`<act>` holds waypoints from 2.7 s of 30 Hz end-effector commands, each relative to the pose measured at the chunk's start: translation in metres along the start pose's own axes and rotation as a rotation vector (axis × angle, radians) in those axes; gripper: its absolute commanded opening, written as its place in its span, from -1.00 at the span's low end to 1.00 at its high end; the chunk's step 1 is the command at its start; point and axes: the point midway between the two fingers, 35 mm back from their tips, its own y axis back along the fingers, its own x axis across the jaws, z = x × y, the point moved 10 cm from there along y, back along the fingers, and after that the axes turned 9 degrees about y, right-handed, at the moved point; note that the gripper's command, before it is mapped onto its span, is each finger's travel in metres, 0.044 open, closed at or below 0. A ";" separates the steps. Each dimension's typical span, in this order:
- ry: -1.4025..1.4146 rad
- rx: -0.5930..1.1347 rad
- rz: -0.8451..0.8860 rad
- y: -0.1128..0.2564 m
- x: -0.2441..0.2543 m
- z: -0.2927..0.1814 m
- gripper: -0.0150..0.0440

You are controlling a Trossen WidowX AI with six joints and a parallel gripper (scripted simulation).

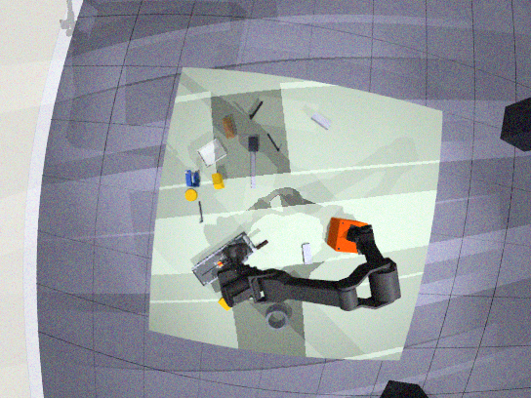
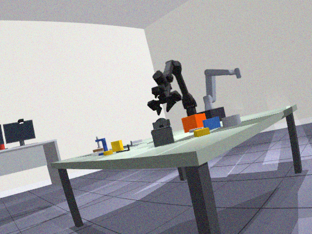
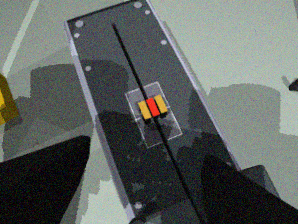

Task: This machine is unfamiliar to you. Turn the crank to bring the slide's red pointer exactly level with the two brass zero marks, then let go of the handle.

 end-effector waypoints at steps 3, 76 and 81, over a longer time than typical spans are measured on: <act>0.000 0.000 -0.001 0.000 0.000 0.000 0.84; 0.000 0.000 0.000 0.000 0.000 0.000 -0.49; 0.000 0.000 0.000 0.000 0.000 0.000 -0.49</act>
